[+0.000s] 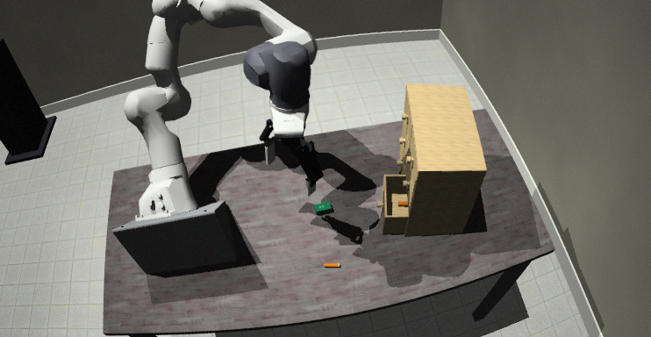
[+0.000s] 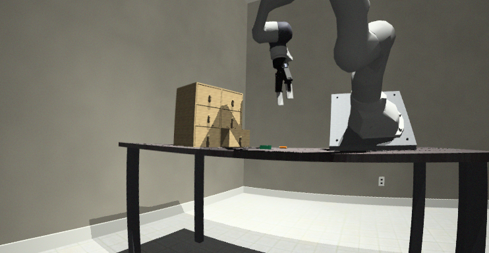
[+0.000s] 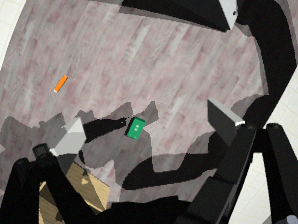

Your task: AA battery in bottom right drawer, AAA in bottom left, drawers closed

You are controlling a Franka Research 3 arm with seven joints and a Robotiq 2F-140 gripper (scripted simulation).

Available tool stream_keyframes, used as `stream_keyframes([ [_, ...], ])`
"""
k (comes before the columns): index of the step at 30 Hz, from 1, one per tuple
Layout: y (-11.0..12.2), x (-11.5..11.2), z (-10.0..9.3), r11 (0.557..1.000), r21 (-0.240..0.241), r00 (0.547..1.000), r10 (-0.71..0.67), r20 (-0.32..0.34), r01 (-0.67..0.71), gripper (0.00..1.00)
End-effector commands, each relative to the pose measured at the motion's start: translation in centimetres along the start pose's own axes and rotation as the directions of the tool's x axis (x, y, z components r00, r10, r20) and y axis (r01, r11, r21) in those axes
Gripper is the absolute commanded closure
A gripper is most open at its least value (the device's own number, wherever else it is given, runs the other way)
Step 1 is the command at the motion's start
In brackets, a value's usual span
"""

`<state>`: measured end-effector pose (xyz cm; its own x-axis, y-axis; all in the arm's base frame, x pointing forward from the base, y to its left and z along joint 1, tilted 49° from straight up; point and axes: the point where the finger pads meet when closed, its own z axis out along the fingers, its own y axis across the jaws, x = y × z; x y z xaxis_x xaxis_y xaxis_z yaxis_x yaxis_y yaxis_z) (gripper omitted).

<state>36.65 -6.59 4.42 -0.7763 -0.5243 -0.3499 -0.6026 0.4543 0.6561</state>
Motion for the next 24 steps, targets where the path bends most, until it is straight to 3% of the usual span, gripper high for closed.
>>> stream_keyframes([
  [1,0.7,-0.3,-0.4,0.964,-0.008,0.964,0.266,0.016,-0.266,0.0],
  [4,0.7,-0.3,-0.4,0.964,-0.008,0.964,0.266,0.016,-0.266,0.0],
  [5,0.9,-0.4,-1.0,0.931,-0.007,0.931,0.365,0.026,-0.365,0.0],
  [9,0.9,-0.4,-1.0,0.93,-0.008,0.929,0.368,0.026,-0.368,0.0],
  [10,1.2,-0.6,-1.4,0.89,-0.009,0.889,0.456,0.037,-0.456,0.0],
  [13,1.2,-0.6,-1.4,0.89,-0.009,0.889,0.456,0.037,-0.456,0.0],
  [14,1.4,-0.8,-1.9,0.848,-0.013,0.847,0.53,0.047,-0.53,0.0],
  [18,1.4,-0.8,-1.9,0.848,-0.013,0.847,0.53,0.047,-0.53,0.0],
  [19,1.6,-0.9,-2.3,0.807,-0.018,0.805,0.591,0.056,-0.591,0.0],
  [23,1.6,-0.9,-2.3,0.807,-0.018,0.805,0.591,0.056,-0.591,0.0],
  [24,1.8,-1.1,-2.6,0.768,-0.023,0.766,0.64,0.064,-0.64,0.0],
])
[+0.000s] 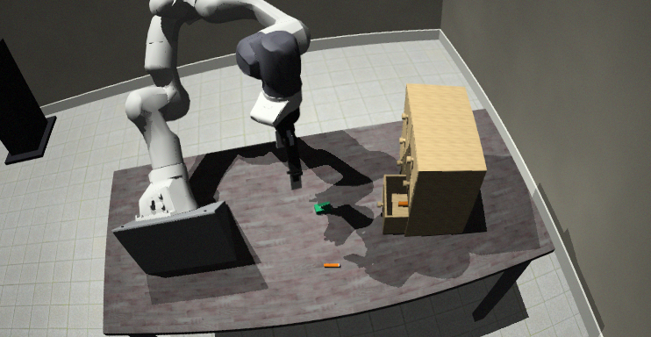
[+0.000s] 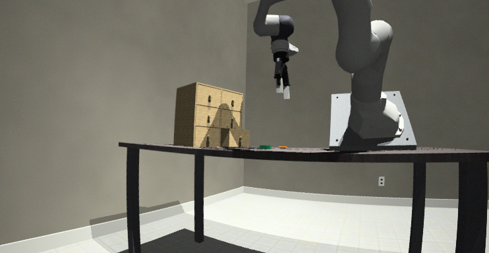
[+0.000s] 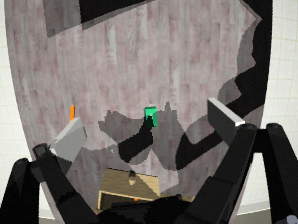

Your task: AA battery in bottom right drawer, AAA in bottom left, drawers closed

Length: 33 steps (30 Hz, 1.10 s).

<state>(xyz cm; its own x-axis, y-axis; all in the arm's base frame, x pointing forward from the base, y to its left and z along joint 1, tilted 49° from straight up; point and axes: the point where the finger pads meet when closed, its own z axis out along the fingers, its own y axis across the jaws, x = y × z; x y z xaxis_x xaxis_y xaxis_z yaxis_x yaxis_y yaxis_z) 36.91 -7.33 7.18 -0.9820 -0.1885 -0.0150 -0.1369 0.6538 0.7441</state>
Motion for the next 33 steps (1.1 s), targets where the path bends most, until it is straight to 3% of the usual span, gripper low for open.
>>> stream_keyframes([
  [1,0.57,-0.08,-0.2,0.985,-0.012,0.985,0.175,0.009,-0.175,0.0],
  [17,1.1,-0.26,-0.89,0.955,-0.02,0.955,0.296,0.025,-0.295,0.0],
  [33,1.2,-0.3,-1.01,0.948,-0.022,0.948,0.317,0.028,-0.316,0.0],
])
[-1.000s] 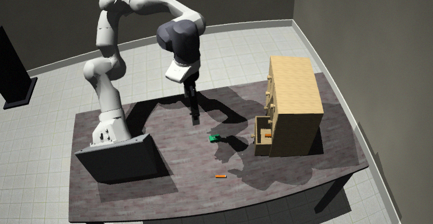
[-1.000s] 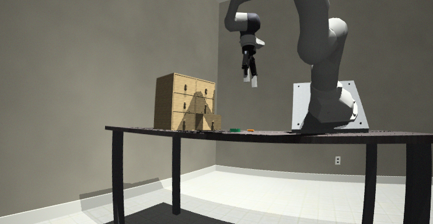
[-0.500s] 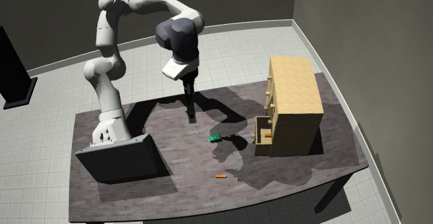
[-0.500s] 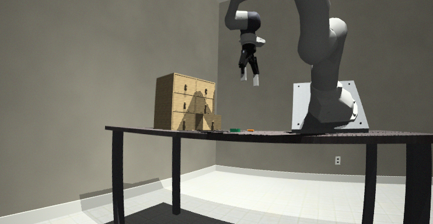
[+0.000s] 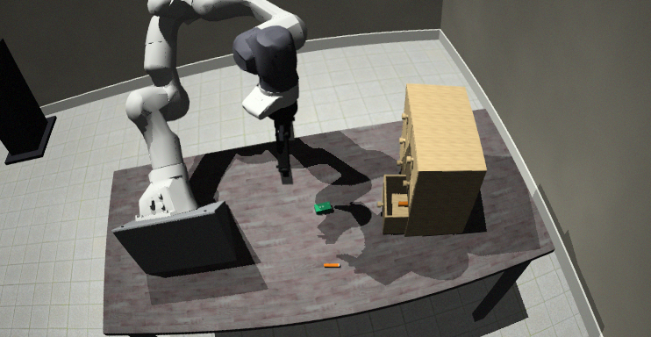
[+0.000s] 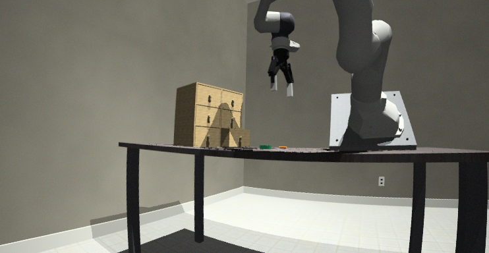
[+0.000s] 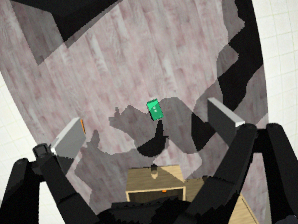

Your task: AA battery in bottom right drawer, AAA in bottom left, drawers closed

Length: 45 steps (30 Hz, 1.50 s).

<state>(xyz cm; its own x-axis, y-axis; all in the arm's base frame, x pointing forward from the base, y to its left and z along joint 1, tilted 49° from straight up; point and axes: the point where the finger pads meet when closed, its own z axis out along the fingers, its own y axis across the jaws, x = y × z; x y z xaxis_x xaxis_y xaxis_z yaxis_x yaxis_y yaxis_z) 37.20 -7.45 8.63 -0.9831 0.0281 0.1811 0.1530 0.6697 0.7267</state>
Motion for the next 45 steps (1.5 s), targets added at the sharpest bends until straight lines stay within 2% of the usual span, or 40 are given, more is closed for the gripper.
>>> stream_keyframes([
  [1,0.23,0.06,0.08,1.0,-0.007,1.0,0.03,0.0,-0.03,0.0],
  [34,0.35,0.04,-0.05,0.998,-0.009,0.998,0.056,0.005,-0.056,0.0],
  [45,0.34,-0.32,0.29,0.998,-0.009,0.997,0.056,0.047,-0.055,0.0],
])
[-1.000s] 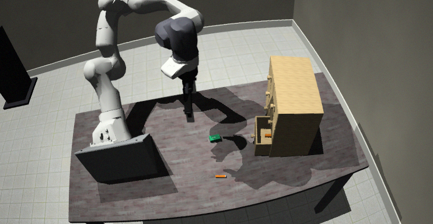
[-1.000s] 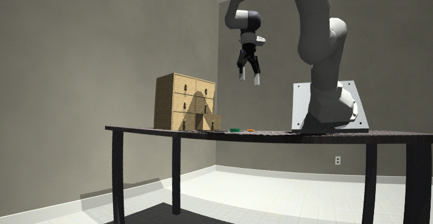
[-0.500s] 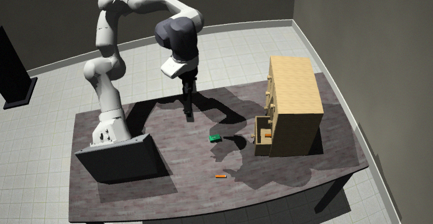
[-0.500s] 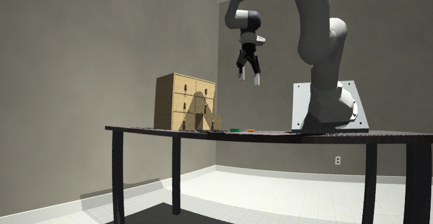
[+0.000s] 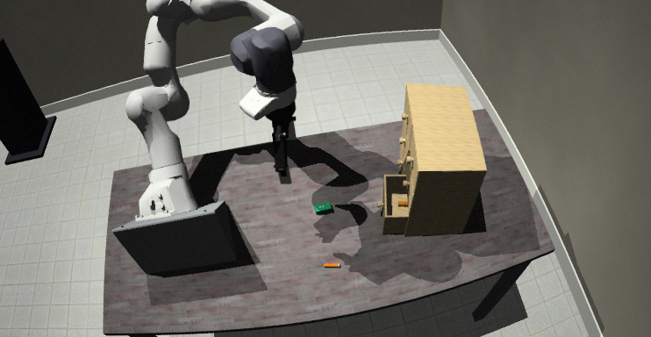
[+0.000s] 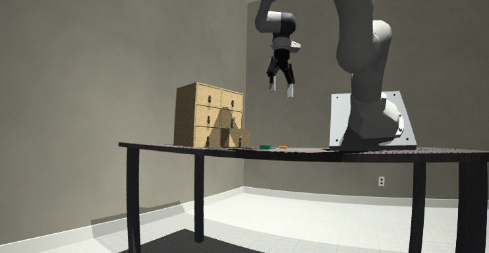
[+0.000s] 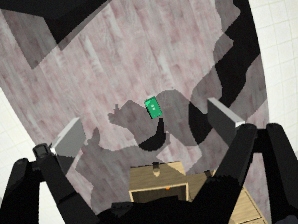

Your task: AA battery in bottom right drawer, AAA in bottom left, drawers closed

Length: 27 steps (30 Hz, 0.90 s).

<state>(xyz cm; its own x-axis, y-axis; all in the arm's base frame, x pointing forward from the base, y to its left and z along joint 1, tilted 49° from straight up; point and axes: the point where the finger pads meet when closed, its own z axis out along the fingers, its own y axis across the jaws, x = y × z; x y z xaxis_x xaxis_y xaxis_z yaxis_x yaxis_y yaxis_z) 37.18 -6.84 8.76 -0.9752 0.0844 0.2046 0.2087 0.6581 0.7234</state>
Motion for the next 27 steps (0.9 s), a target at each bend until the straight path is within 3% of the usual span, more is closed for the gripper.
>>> stream_keyframes([
  [1,-0.1,-0.5,0.0,1.0,0.003,0.999,0.0,0.032,0.0,0.0],
  [8,-0.1,-1.4,1.0,1.0,0.003,0.989,-0.001,0.145,0.001,0.0],
  [15,-0.1,-3.0,2.6,1.0,0.003,0.943,-0.002,0.334,0.001,0.0],
  [17,-0.1,-3.0,2.6,1.0,0.003,0.943,-0.002,0.334,0.001,0.0],
  [27,-0.1,-5.5,5.1,1.0,0.003,0.801,-0.002,0.599,0.001,0.0],
])
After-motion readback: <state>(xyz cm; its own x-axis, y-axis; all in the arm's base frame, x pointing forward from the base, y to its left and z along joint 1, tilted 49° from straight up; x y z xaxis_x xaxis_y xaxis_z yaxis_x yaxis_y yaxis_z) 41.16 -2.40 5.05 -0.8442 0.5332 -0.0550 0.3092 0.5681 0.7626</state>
